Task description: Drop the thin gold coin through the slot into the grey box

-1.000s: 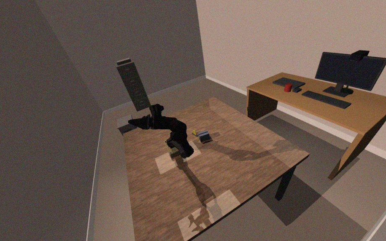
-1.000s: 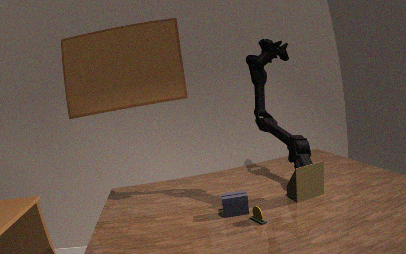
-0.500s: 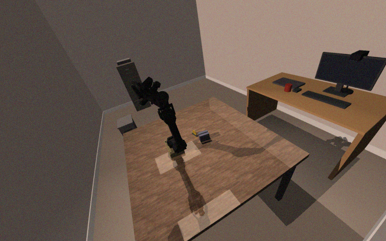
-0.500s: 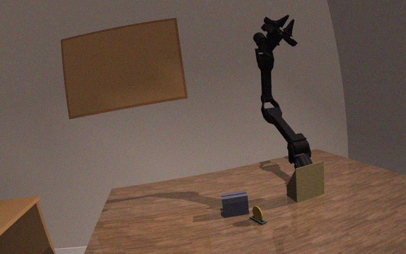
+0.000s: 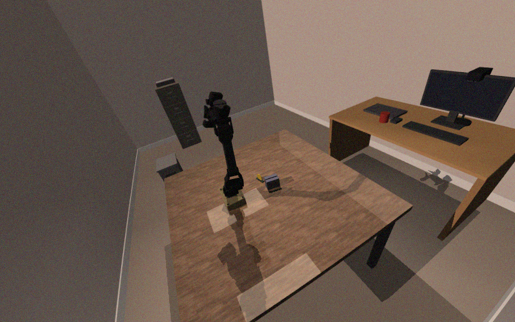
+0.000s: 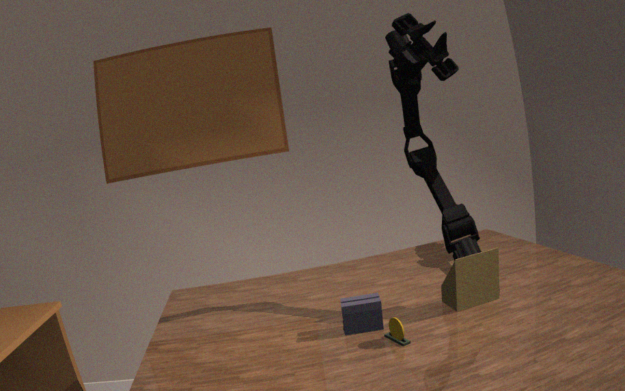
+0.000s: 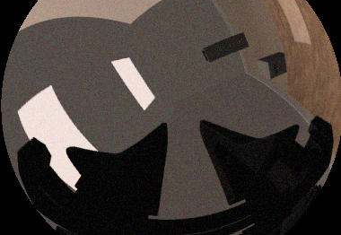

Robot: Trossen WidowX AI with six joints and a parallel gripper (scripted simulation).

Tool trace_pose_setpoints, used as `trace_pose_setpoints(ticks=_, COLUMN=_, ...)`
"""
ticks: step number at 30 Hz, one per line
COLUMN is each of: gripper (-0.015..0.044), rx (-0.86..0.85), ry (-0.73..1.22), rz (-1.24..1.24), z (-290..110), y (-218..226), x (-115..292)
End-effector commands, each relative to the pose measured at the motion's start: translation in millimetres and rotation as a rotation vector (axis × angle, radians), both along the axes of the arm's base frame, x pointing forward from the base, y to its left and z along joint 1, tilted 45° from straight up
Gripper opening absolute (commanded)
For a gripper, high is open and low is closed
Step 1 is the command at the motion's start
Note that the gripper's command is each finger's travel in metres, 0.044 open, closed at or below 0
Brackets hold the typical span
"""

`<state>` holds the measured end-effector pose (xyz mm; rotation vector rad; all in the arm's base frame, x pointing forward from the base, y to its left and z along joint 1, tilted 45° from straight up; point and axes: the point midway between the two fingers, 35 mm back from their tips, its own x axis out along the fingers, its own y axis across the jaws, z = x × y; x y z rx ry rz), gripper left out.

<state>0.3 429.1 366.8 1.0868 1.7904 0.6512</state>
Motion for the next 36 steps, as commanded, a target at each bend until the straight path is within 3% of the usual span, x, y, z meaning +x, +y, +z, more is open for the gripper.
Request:
trace_pose_setpoints(ticks=1, gripper=0.0161, rx=-0.172, ry=0.001, rz=-0.147, z=-58, y=9, x=41)
trace_pose_setpoints(ticks=10, gripper=0.0161, rx=-0.548, ry=-0.011, rz=-0.452, z=-178, y=-15, x=125)
trace_pose_setpoints(ticks=21, gripper=0.0161, rx=-1.080, ry=-0.052, rz=-0.801, z=-306, y=-122, x=207)
trace_pose_setpoints(ticks=33, gripper=0.0161, rx=-1.750, ry=-0.135, rz=-1.000, z=-383, y=-291, x=232)
trace_pose_setpoints(ticks=36, gripper=0.0161, rx=-1.790, ry=-0.141, rz=-1.001, z=-385, y=-300, x=232)
